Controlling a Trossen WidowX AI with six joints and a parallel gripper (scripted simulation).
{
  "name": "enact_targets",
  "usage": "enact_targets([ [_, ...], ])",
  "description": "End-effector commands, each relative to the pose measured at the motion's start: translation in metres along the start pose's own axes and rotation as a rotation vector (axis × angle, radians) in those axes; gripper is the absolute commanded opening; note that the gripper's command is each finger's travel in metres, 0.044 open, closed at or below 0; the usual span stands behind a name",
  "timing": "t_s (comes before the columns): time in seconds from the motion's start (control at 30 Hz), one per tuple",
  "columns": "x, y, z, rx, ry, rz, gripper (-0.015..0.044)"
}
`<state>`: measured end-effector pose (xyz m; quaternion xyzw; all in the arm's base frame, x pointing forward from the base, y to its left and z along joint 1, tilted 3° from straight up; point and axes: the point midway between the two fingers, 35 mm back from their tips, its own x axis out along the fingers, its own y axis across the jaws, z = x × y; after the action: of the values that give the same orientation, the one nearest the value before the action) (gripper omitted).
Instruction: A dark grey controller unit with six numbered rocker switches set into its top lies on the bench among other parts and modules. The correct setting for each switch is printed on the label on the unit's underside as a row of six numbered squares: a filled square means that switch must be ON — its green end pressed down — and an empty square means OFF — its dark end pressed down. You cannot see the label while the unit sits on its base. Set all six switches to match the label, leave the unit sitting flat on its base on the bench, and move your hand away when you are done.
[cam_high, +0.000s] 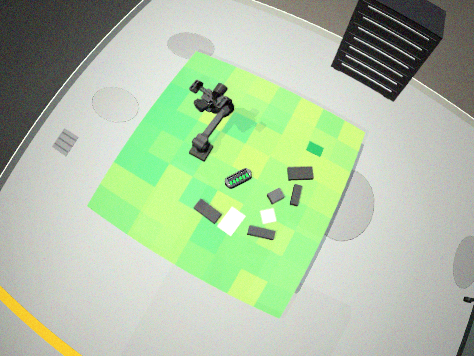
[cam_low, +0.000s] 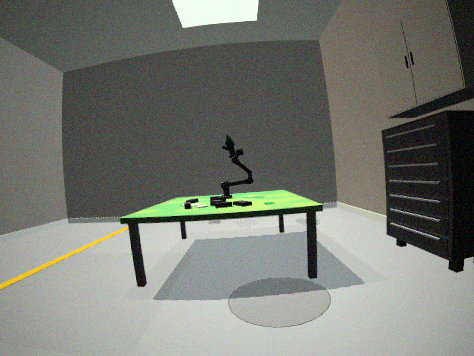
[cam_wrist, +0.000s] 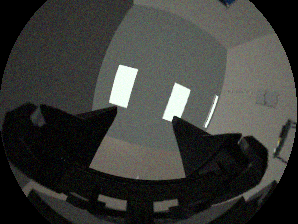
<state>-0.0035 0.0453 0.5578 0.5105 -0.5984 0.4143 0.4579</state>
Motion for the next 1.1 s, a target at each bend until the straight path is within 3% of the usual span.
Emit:
enact_targets([
  [0.0,0.0,0.0,0.0,0.0,0.0,0.0,0.0374],
  [0.13,0.002,0.0,0.012,-0.001,-0.037,-0.008,0.0269],
  [0.47,-0.017,-0.047,0.171,-0.034,-0.544,-0.273,0.0006],
  [0.77,-0.104,-0.136,0.261,-0.093,-0.879,-0.751,0.0],
  [1.07,-0.233,-0.212,0.278,-0.175,-1.005,-1.39,0.0],
])
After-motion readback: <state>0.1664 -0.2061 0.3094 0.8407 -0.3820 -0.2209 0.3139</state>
